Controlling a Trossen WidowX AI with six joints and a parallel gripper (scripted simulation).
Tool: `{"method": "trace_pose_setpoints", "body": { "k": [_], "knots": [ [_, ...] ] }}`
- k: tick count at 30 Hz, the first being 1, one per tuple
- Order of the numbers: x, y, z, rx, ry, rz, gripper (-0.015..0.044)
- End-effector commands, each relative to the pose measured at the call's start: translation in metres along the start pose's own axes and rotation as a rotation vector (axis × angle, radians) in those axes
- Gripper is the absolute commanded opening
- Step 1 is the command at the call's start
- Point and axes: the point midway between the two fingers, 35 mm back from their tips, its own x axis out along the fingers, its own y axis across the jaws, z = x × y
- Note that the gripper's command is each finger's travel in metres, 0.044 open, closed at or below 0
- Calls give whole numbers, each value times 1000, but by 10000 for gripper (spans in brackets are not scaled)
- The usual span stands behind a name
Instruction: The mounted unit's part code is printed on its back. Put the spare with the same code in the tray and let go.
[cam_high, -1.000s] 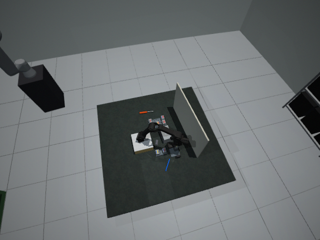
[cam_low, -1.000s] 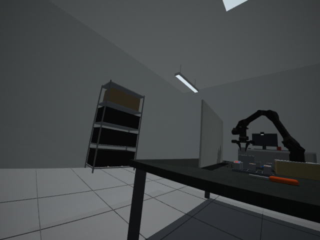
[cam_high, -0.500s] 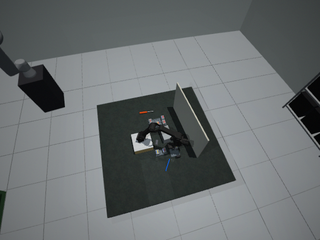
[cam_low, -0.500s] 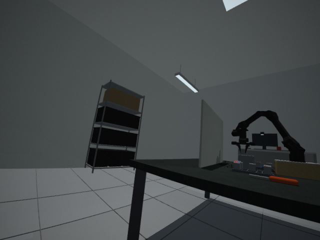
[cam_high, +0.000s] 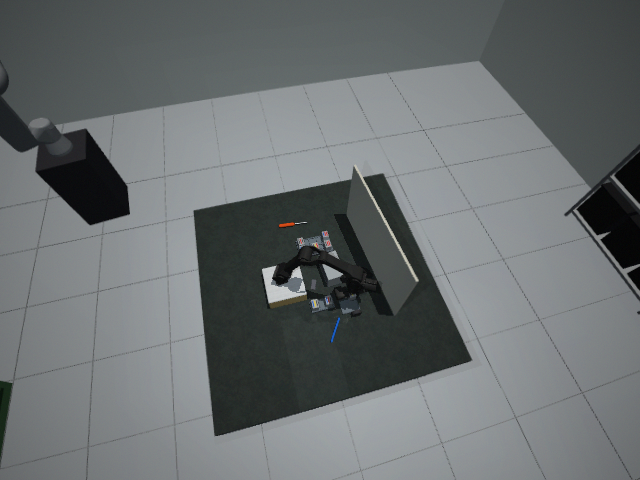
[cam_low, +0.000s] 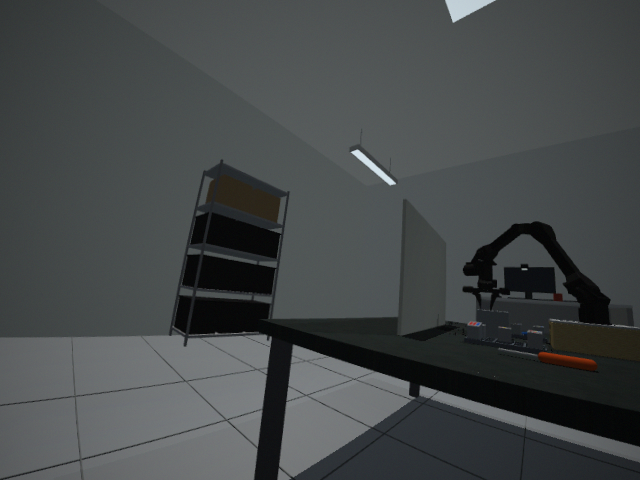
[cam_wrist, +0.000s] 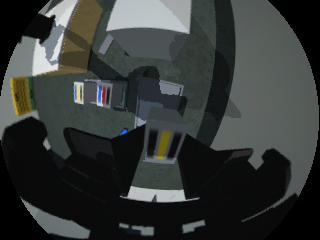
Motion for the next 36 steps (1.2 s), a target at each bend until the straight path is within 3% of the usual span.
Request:
{"method": "trace_pose_setpoints", "body": {
  "k": [1,36],
  "knots": [
    [5,0,0,-5,2,1,0],
    [41,2,1,-5,2,1,0]
  ]
}}
